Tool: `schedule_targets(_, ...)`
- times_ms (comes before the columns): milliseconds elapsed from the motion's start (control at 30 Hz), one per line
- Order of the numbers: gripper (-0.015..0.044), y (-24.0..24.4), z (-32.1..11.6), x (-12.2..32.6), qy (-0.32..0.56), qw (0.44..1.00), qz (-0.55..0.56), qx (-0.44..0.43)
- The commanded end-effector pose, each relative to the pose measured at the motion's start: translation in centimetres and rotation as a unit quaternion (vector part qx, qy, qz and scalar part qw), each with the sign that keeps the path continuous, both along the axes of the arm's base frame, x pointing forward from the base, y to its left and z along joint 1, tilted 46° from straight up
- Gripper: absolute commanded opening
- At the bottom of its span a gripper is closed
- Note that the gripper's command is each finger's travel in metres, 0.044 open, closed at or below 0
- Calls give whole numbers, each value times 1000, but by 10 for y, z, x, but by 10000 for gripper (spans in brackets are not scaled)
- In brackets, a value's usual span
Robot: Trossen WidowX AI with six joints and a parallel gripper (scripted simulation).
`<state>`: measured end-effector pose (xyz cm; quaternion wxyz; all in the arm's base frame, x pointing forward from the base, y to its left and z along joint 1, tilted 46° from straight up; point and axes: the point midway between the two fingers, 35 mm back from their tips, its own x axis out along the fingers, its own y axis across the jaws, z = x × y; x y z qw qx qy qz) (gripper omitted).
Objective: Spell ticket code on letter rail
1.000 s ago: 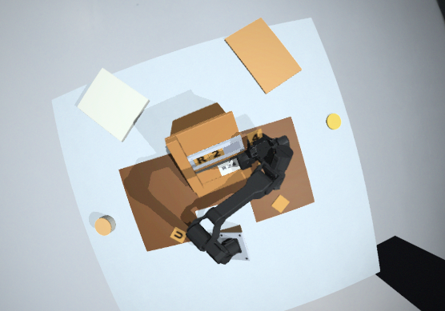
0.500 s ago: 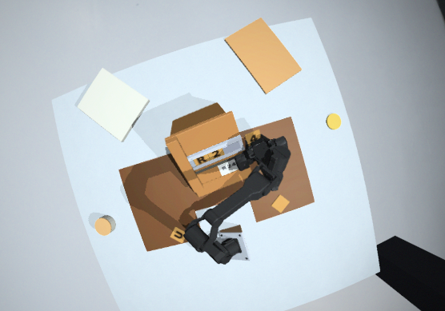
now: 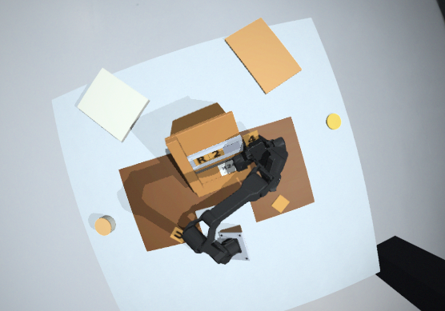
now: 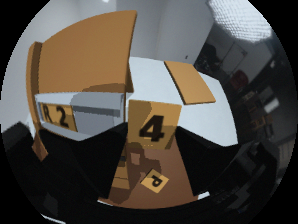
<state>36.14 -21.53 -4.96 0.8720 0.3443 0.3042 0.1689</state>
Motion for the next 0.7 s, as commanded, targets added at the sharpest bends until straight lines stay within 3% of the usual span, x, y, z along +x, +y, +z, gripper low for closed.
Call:
schedule_targets(0, 0, 1, 4, 0, 0, 1000, -1, -2)
schedule_targets(667, 0, 8, 10, -1, 0, 1000, -1, -1)
